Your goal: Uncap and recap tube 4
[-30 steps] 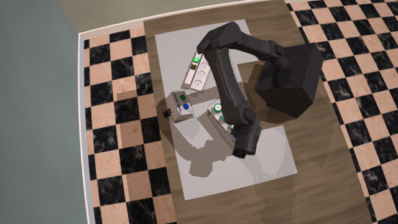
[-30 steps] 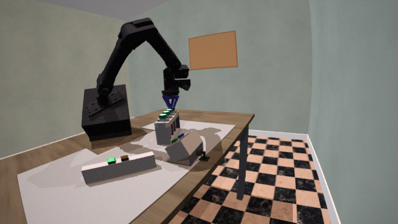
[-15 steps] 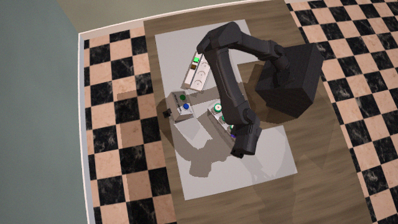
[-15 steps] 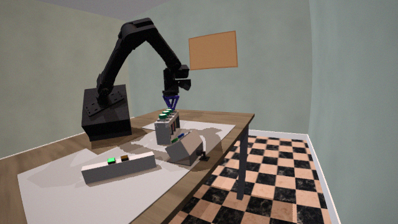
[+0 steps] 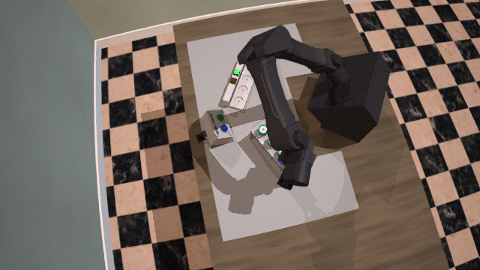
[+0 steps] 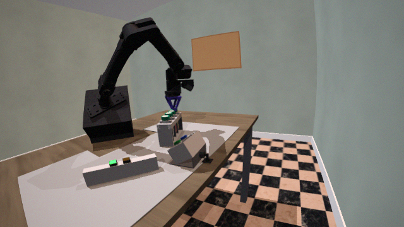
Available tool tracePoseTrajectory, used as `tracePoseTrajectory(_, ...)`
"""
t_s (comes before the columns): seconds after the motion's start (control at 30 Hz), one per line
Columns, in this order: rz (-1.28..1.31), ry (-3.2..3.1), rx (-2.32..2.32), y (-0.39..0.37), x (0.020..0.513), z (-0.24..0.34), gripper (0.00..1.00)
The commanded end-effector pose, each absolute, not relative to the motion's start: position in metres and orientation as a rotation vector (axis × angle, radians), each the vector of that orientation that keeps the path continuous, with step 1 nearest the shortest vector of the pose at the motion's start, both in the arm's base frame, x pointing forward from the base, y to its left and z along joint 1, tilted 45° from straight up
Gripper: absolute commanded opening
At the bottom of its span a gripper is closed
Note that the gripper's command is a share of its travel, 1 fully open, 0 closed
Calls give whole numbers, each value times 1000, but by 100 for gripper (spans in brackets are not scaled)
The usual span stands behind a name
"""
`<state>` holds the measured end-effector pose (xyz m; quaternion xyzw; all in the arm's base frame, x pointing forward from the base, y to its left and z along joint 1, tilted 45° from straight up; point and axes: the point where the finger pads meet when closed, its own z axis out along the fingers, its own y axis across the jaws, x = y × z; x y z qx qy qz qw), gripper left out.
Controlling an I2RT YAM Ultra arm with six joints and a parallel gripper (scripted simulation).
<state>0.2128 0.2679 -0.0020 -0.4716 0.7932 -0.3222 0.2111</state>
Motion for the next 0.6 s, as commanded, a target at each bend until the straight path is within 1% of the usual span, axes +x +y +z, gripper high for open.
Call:
tracePoseTrajectory(0.0, -866, 2189, -1308, 280, 202, 11, 49)
tracePoseTrajectory(0.27, -866, 2189, -1308, 287, 186, 28, 49)
tracePoseTrajectory(0.53, -866, 2189, -1308, 287, 186, 28, 49)
tracePoseTrajectory(0.57, -897, 2148, -1408, 281, 189, 34, 49)
